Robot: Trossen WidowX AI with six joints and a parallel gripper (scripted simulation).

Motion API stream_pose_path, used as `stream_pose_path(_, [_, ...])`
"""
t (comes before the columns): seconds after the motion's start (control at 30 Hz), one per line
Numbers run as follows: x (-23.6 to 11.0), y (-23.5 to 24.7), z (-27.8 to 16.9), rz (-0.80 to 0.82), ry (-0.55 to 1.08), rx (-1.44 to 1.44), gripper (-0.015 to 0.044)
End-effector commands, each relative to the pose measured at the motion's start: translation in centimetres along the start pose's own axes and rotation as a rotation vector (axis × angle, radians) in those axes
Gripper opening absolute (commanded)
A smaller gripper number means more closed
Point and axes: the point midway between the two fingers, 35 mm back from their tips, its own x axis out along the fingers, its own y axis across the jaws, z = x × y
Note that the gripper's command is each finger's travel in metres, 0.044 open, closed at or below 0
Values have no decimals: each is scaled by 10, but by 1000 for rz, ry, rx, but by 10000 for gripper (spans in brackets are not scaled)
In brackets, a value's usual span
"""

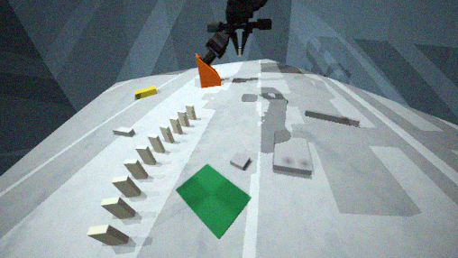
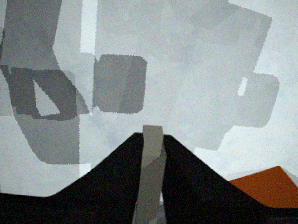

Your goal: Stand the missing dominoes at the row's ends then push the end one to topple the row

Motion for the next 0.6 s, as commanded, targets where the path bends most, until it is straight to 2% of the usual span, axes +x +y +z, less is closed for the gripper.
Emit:
stream_pose_path(0.0, [0,22,-40,3,-8,-150,25])
stream_pose_path(0.17, [4,39,-91,8,-10,-332,25])
stream_pose_path(0.37, [6,38,-94,-6,-3,-334,25])
stream_pose_path(0.57, [19,26,-105,-129,47,-289,25])
